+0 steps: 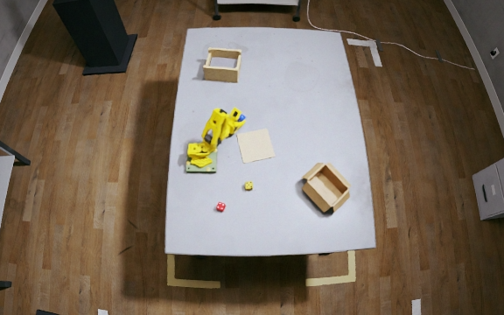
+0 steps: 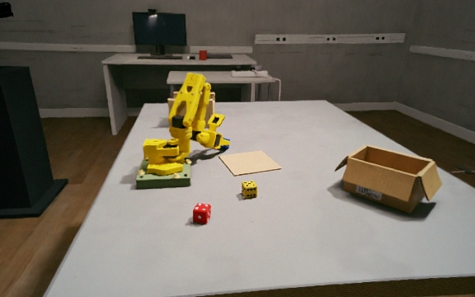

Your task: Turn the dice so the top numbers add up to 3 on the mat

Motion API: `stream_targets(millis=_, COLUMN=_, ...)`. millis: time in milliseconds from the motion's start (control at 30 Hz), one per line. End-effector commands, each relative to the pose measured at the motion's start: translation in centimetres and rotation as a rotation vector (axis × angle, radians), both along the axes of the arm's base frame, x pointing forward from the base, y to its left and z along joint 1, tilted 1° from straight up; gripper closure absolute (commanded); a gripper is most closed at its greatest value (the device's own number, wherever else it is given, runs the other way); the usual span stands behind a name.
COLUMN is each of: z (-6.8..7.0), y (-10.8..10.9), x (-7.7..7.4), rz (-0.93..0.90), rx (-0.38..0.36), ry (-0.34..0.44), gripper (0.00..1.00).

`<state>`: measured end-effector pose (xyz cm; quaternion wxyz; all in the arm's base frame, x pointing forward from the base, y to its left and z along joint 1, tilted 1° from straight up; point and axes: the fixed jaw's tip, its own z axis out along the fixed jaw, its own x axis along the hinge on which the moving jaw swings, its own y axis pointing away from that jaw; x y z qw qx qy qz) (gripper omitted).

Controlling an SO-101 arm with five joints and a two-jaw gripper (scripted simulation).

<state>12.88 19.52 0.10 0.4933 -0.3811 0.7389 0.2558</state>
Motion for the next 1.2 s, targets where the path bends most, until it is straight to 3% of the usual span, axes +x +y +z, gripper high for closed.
stream_targets(millis=0, z=-0.04, y=-0.01, x=0.15, rz=-0.002, rx=0.001, ry=-0.01, gripper=1.0)
stream_targets(millis=333, z=-0.04, y=-0.01, x=0.15, rz=-0.002, rx=0.001, ry=-0.01, gripper=0.84)
stream_targets(millis=733, z=-0.04, y=-0.01, x=0.15, rz=-0.002, rx=0.001, ry=-0.01, gripper=0.81)
stream_targets(millis=1167, z=-0.03, y=-0.01, x=0.15, rz=-0.002, rx=0.001, ry=-0.01, gripper=0.7)
